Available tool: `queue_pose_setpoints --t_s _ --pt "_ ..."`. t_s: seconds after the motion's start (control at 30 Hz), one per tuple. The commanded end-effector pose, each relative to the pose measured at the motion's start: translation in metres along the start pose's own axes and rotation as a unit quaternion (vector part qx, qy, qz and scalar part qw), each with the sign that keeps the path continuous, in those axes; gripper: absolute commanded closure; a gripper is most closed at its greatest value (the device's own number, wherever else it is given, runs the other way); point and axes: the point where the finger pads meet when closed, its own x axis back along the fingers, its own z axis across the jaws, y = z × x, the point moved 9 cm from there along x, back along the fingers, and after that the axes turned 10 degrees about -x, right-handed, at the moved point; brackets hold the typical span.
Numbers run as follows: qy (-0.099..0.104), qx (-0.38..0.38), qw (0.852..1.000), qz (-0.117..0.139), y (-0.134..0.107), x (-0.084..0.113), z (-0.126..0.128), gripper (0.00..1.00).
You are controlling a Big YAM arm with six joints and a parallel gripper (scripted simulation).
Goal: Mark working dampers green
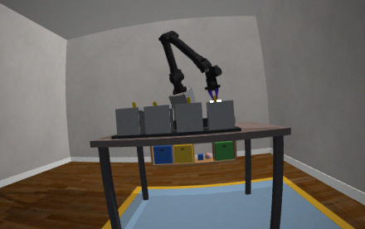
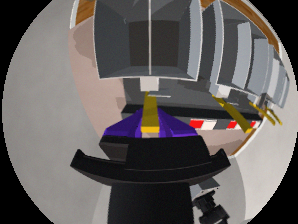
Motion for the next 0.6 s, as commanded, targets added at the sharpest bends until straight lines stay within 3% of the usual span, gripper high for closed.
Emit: queue_pose_setpoints --t_s 0.0,0.57 --pt "-0.003 0.000 1.000 0.004 0.0014 -0.0092 -0.0007 0.83" --pt "0.004 0.001 1.000 0.005 0.0004 -0.0096 -0.0074 0.83"
